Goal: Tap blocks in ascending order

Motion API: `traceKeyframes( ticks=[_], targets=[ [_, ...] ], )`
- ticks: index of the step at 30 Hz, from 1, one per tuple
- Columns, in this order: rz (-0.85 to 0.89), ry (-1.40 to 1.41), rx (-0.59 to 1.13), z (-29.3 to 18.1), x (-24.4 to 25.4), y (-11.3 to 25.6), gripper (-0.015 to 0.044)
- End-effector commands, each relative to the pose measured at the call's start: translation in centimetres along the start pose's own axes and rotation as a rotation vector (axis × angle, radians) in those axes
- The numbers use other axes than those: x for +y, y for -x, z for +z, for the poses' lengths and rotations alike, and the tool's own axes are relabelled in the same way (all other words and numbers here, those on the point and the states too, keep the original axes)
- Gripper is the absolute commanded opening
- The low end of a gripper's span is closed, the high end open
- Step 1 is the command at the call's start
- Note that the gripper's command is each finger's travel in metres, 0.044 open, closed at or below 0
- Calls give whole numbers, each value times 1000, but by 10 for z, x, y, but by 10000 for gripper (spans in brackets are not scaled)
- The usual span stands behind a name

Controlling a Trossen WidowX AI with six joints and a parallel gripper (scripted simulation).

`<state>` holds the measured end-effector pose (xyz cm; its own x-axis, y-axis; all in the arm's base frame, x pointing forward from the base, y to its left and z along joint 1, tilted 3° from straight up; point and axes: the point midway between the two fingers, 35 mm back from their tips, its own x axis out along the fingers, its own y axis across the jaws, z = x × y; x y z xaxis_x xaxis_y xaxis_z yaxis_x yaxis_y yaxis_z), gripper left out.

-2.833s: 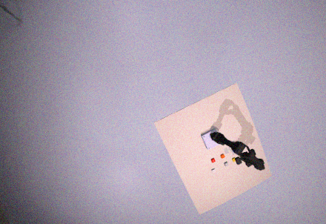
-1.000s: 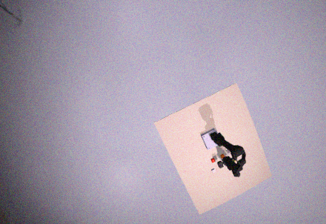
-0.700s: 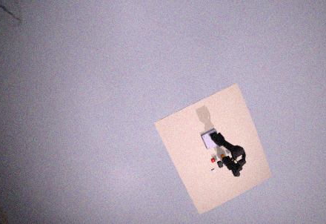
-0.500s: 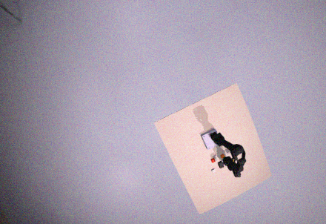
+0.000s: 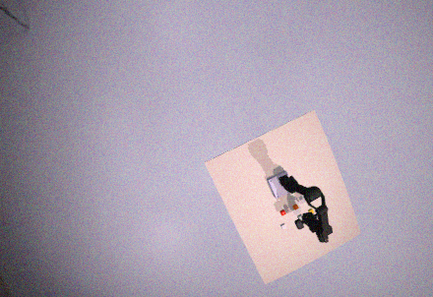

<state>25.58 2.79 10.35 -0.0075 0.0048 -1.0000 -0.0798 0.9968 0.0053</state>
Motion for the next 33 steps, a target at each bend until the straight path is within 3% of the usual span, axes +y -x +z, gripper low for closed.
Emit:
traceKeyframes(
  ticks=[1,11,18,24,33],
  targets=[
    [-2,-4,12,5,5,5,20],
    [7,-4,6,83,105,5,20],
    [7,-4,6,85,107,2,20],
    [7,-4,6,84,108,-73,20],
    [7,-4,6,84,108,-80,20]
  ],
)
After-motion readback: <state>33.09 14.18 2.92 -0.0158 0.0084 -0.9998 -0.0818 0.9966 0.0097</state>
